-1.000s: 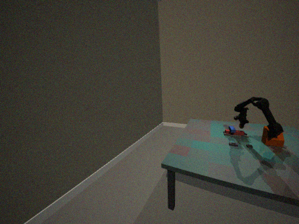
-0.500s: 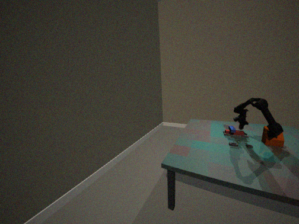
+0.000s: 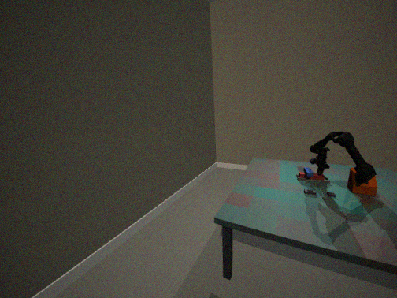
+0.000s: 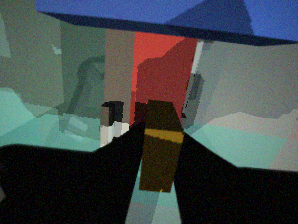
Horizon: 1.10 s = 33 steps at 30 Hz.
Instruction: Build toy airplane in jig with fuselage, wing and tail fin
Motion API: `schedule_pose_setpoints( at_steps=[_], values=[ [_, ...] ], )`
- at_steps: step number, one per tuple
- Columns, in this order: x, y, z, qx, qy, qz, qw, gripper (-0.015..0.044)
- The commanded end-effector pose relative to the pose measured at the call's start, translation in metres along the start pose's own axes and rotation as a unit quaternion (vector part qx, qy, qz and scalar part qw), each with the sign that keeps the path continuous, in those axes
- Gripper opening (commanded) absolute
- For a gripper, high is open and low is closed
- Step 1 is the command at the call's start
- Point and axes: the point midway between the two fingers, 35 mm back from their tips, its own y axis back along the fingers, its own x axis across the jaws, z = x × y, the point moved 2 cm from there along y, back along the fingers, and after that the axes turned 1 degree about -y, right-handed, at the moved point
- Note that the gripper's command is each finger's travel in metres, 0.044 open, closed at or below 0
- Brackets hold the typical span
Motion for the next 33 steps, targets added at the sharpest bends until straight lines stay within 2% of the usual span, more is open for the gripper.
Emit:
schedule_pose_setpoints(
  at_steps=[1,8,9,13,23,29,33],
  values=[
    [0.0,-0.002,-0.001,0.0,-0.005,0.002,1.0,0.0065],
    [0.0,-0.001,0.0,0.0,-0.001,0.001,1.0,0.0031],
    [0.0,-0.001,0.0,0.0,-0.001,0.001,1.0,0.0005],
    [0.0,-0.001,0.0,0.0,-0.001,0.001,1.0,0.0],
    [0.0,-0.001,0.0,0.0,-0.001,0.001,1.0,0.026],
    [0.0,0.001,0.0,0.0,-0.001,0.001,1.0,0.026],
    [-0.003,0.052,0.002,0.0,-0.004,0.0,1.0,0.026]
  ],
)
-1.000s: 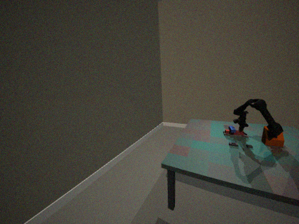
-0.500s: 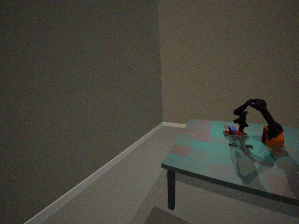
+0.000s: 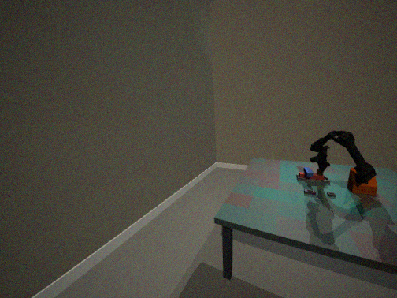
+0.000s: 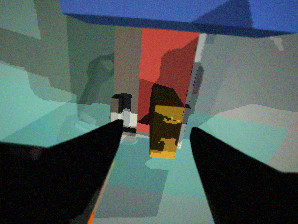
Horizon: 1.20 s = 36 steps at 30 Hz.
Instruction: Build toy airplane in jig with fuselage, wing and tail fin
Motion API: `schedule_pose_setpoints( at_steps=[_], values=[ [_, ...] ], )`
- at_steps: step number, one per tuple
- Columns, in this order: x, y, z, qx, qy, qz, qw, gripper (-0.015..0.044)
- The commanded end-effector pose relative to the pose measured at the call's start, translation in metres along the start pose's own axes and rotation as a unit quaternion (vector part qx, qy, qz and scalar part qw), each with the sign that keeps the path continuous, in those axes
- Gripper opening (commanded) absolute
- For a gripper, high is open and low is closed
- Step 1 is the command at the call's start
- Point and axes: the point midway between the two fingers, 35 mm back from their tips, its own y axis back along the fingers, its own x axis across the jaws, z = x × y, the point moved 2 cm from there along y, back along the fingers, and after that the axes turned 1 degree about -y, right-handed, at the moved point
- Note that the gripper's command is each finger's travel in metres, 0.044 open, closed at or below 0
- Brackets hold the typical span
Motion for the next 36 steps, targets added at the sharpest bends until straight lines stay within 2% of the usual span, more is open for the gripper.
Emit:
schedule_pose_setpoints(
  at_steps=[1,4,36],
  values=[
    [-0.003,0.052,0.002,-0.012,0.005,-0.014,1.0,0.026],
    [-0.001,0.075,-0.001,-0.012,0.004,-0.013,1.0,0.026],
    [-0.003,0.075,0.001,-0.012,0.004,-0.013,1.0,0.026]
  ],
)
